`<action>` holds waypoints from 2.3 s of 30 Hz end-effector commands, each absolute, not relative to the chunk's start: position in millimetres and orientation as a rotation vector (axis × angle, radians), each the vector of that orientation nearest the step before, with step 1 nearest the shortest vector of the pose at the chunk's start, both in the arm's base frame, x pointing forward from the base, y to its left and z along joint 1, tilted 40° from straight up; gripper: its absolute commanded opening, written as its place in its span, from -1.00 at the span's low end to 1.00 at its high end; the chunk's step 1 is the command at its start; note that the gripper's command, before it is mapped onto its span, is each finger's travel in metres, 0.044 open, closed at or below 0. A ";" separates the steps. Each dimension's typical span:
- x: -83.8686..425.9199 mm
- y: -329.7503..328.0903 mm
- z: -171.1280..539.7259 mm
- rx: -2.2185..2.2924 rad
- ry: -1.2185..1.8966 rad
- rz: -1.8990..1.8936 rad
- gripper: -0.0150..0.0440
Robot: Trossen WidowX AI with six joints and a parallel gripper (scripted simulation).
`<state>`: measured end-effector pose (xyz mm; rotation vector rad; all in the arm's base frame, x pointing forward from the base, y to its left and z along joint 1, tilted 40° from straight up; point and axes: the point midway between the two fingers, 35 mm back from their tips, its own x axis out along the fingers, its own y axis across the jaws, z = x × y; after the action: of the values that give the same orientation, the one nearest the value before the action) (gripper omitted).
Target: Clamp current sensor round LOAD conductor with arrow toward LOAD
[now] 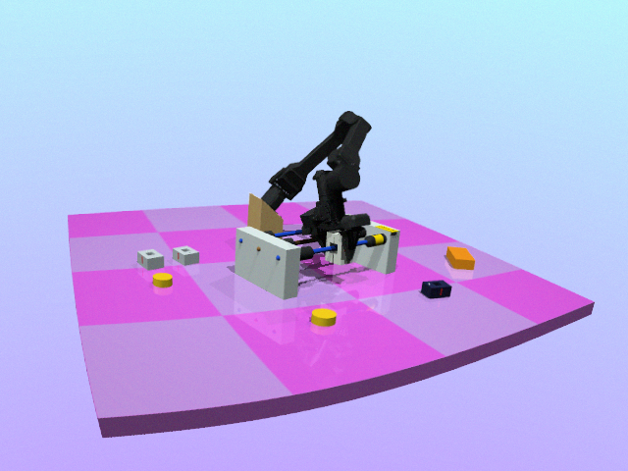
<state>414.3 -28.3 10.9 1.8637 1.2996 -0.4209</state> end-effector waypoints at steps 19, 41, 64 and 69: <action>414.3 -27.9 10.3 1.857 1.300 -0.423 0.42; 414.1 -29.0 11.0 1.865 1.299 -0.423 0.31; 414.2 -31.1 13.0 1.838 1.336 -0.437 -0.49; 412.6 -29.2 13.0 1.852 1.326 -0.433 -0.49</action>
<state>413.8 -30.0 13.4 1.8466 1.3238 -0.4292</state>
